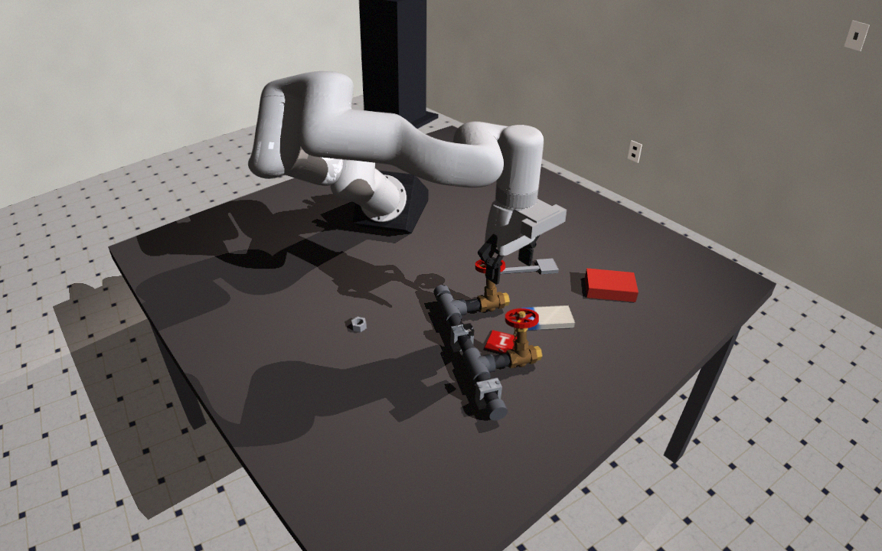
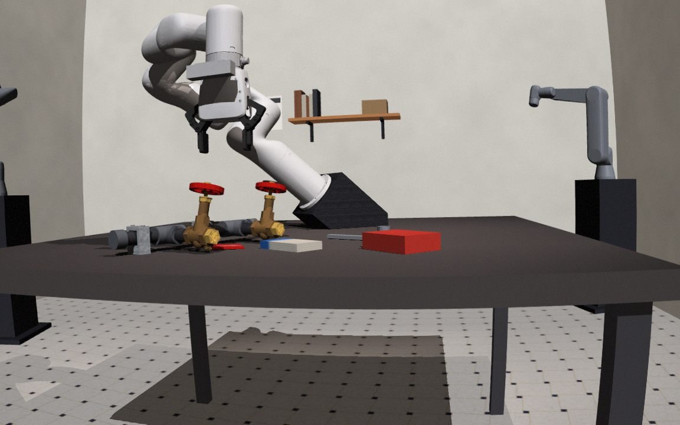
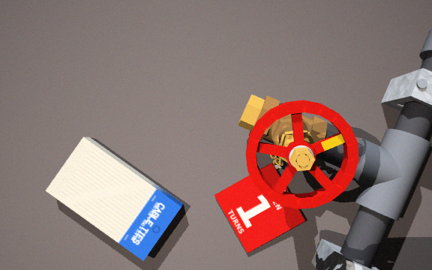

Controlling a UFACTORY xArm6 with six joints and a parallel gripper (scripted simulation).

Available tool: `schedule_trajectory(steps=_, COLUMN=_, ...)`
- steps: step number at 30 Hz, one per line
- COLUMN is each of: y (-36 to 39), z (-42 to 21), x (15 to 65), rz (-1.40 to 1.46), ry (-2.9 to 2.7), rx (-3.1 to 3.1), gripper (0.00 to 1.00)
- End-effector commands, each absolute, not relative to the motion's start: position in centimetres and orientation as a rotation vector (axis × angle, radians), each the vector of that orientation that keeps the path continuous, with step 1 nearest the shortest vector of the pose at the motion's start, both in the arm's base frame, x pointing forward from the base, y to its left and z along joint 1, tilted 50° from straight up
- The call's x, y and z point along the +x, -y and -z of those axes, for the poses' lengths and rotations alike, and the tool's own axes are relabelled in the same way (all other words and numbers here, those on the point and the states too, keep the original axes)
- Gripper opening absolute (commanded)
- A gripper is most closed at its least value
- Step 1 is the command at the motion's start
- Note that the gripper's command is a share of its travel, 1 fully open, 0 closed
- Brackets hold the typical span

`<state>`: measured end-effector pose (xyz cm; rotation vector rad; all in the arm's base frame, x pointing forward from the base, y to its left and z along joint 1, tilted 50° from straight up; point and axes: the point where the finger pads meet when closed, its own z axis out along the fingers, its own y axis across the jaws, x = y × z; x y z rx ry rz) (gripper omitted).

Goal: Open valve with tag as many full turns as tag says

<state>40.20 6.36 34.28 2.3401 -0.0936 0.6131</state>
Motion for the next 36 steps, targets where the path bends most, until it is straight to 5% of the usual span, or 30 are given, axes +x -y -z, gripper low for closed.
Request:
schedule_trajectory(steps=1, y=-6.4, z=-34.4, x=40.2, rz=-0.617, ry=0.093, rx=2.341, gripper=1.0)
schedule_trajectory(steps=25, y=-6.4, z=-34.5, x=40.4, rz=-0.661, ry=0.173, rx=2.35, gripper=1.0)
schedule_trajectory(steps=36, y=-5.9, z=-34.8, x=41.6, rz=-0.975, ry=0.769, rx=2.337, gripper=1.0)
